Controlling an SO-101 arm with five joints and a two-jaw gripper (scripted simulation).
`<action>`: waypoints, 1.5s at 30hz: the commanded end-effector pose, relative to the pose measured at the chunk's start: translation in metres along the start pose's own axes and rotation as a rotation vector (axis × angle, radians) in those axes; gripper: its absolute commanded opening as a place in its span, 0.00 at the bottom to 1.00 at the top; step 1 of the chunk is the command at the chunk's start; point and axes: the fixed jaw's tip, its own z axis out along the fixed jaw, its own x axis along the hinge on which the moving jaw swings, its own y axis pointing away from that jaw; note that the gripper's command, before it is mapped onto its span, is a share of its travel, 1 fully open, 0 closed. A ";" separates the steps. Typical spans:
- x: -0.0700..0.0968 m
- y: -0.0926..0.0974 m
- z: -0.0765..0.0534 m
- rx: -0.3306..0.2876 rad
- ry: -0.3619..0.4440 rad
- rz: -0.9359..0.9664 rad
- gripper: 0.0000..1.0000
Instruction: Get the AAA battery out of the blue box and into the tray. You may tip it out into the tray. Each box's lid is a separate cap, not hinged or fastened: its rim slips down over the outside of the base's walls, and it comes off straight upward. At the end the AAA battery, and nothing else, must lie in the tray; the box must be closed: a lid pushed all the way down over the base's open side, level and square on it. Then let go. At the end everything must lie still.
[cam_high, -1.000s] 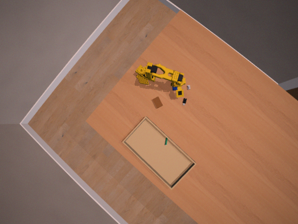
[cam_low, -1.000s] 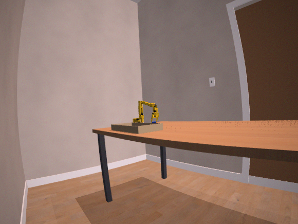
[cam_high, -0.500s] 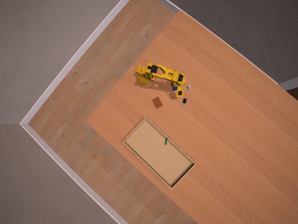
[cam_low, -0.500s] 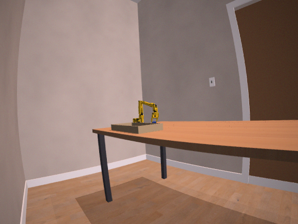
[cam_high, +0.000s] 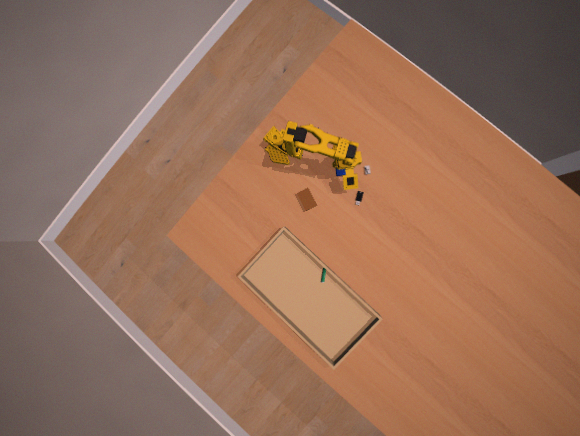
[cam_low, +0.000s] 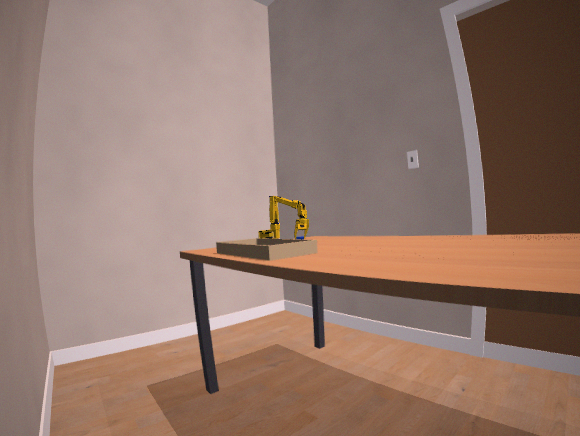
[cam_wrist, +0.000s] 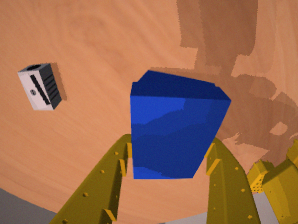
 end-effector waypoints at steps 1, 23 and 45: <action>-0.001 0.007 -0.003 -0.033 -0.013 -0.001 0.22; -0.001 0.007 0.000 -0.033 -0.013 -0.001 0.22; -0.001 0.007 0.000 -0.033 -0.013 -0.001 0.26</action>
